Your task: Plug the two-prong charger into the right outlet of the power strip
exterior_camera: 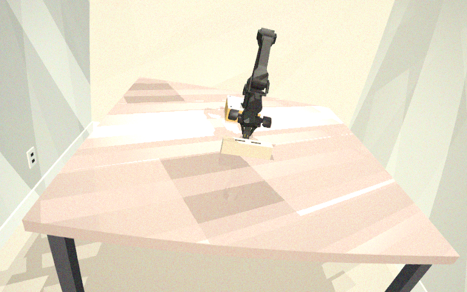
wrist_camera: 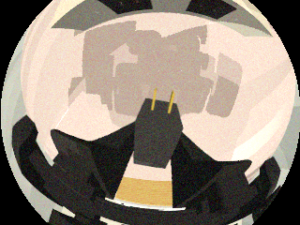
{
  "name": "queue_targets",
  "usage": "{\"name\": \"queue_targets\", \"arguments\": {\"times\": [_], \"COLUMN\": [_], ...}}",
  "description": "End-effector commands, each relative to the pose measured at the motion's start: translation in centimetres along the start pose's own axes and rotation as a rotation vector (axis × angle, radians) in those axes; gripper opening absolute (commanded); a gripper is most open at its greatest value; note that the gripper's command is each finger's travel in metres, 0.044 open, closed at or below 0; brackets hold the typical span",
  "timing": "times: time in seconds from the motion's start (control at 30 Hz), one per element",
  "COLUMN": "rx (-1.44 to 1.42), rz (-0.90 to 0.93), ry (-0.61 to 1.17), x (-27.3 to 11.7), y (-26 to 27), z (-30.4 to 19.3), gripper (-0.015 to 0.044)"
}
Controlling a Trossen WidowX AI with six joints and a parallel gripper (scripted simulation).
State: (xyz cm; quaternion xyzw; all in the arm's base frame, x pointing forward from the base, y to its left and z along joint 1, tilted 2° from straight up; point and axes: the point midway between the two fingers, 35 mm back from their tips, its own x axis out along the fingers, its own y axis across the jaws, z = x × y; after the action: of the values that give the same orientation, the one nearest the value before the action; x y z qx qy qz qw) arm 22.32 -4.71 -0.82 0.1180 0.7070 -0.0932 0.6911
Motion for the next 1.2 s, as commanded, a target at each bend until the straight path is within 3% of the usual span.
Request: {"name": "queue_targets", "arguments": {"times": [0.0, 0.3, 1.17], "rx": [0.001, 0.003, -0.135], "rz": [-0.001, -0.003, -0.014], "ry": [-0.008, -0.006, -0.011], "x": [-1.3, -4.7, -1.1], "y": [0.0, 0.1, -3.4], "z": [0.2, -0.5, 2.0], "gripper": [0.0, 0.0, 0.0]}}
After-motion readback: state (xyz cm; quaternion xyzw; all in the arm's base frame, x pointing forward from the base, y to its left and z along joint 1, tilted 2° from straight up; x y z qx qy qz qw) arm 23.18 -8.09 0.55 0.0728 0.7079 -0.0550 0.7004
